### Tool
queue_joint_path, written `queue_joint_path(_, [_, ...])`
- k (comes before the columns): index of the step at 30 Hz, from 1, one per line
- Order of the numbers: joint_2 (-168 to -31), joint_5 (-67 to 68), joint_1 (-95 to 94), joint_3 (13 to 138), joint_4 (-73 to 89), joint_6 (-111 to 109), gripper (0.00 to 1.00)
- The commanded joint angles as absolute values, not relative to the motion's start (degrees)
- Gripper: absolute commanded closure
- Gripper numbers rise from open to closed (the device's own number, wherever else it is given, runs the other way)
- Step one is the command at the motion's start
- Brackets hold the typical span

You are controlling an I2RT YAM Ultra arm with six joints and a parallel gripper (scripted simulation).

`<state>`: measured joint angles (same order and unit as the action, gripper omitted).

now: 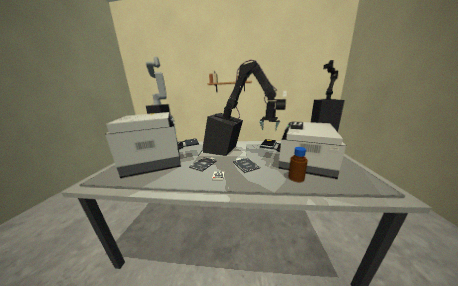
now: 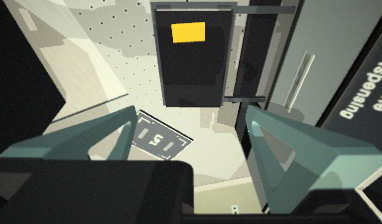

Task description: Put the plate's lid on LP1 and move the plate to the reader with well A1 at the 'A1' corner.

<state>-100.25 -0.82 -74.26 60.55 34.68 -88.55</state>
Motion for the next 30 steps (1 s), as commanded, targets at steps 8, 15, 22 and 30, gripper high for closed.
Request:
queue_joint_path(8, [-99.77,-0.36,-75.31,60.73,34.23,-87.49,0.0])
queue_joint_path(15, [-101.48,-0.35,-75.22,59.15,32.49,-87.06,0.0])
queue_joint_path(22, [-101.93,-0.35,-75.25,59.75,30.74,-87.26,0.0])
queue_joint_path(30, [-104.27,-0.33,-75.3,58.31,28.86,-87.24,0.0])
